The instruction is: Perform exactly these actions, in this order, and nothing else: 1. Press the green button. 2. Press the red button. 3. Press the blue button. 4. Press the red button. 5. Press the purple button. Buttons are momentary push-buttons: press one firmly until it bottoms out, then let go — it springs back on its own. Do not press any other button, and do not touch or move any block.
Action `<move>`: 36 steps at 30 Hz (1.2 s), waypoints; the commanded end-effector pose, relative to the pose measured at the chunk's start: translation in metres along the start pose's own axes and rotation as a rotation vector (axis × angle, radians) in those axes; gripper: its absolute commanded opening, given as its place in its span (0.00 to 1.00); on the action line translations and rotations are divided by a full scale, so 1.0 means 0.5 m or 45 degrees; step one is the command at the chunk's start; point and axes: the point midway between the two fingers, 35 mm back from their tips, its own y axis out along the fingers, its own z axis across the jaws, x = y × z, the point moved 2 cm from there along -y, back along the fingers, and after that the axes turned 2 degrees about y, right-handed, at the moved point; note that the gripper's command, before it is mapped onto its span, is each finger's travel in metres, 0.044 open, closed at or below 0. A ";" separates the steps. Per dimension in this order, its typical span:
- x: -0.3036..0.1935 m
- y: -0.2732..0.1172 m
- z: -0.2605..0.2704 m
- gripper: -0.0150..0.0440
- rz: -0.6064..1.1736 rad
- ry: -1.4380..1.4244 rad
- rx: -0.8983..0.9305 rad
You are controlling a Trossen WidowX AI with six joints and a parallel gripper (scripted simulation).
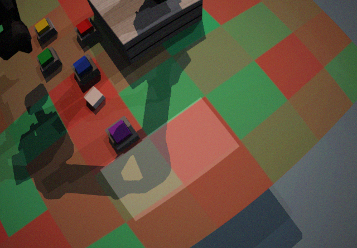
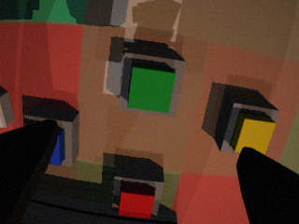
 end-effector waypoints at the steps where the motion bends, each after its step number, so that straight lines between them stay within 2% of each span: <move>1: -0.002 0.046 -0.001 0.80 0.012 -0.016 -0.008; 4: -0.005 0.119 -0.001 0.67 0.013 -0.016 -0.008; 12: -0.006 0.124 -0.001 0.31 0.013 -0.016 -0.008; 13: -0.006 0.124 -0.001 0.29 0.013 -0.016 -0.008; 25: -0.006 0.126 -0.001 0.29 0.013 -0.016 -0.008; 36: -0.006 0.161 -0.002 0.29 0.013 -0.016 -0.008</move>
